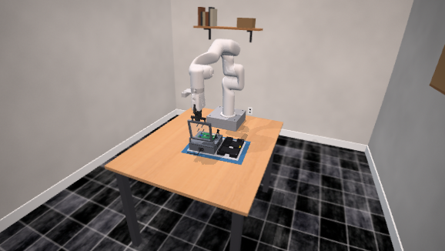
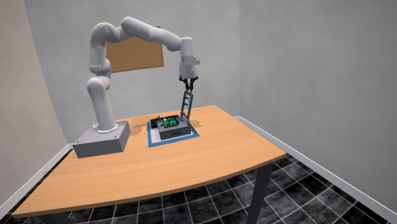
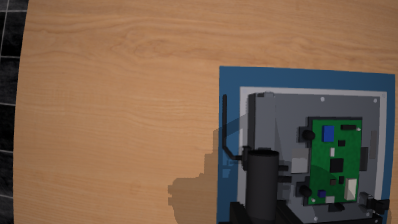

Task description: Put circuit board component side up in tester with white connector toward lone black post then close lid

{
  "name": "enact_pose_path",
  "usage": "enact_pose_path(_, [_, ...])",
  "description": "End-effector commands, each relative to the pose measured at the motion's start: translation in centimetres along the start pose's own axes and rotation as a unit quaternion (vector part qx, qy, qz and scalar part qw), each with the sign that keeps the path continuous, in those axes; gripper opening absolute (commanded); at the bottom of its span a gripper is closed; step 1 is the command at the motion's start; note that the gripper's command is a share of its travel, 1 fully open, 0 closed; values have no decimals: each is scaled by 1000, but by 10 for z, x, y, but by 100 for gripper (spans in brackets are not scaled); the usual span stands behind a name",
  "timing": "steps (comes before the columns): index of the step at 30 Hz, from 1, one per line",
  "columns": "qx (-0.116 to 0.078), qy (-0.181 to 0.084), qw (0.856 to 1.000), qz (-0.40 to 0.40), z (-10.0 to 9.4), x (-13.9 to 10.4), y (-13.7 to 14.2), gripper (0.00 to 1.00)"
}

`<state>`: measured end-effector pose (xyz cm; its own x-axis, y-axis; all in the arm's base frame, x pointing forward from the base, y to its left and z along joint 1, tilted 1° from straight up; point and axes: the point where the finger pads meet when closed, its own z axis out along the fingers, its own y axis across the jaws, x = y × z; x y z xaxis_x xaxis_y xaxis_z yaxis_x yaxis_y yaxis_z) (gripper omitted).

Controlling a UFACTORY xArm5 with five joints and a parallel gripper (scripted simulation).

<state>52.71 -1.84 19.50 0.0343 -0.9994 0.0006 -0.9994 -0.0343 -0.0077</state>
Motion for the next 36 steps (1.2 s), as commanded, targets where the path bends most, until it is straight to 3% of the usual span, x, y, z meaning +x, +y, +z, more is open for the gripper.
enact_pose_path(1, [2,0,1000,0,-2,0,-1,0])
enact_pose_path(36, [2,0,1000,0,-4,0,7,0])
